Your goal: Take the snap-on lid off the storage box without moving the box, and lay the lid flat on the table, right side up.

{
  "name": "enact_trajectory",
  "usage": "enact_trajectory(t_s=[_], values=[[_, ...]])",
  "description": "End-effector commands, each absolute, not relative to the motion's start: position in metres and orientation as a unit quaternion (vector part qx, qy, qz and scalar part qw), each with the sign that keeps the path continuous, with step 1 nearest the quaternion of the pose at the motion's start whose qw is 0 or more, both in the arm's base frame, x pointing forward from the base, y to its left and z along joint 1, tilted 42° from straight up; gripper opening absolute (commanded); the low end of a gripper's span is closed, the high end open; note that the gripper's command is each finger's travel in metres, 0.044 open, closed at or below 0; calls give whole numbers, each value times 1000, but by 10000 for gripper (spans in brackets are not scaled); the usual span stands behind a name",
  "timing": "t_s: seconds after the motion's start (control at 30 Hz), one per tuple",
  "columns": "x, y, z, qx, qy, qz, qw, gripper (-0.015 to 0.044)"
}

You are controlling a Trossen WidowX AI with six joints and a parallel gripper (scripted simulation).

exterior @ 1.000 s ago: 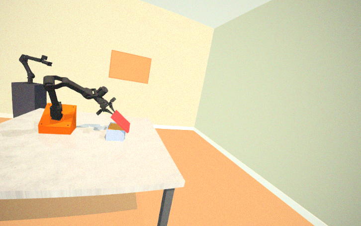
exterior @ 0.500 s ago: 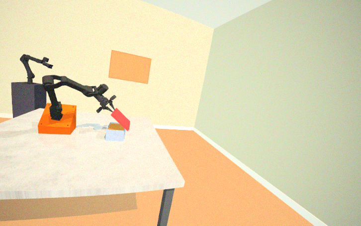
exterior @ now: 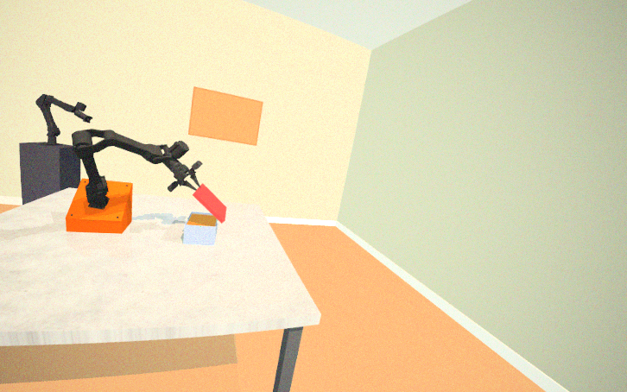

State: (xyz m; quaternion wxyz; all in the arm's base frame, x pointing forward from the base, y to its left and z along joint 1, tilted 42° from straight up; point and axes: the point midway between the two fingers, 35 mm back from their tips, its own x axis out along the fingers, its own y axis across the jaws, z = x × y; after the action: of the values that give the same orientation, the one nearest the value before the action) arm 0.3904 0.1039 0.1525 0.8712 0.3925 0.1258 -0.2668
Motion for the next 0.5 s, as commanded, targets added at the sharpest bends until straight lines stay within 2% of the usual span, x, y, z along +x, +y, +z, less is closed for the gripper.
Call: enact_trajectory(t_s=[0.0, 0.47], values=[[391, 109, 159, 398, 122, -263, 870, 0], [387, 86, 169, 397, 121, -264, 871, 0]])
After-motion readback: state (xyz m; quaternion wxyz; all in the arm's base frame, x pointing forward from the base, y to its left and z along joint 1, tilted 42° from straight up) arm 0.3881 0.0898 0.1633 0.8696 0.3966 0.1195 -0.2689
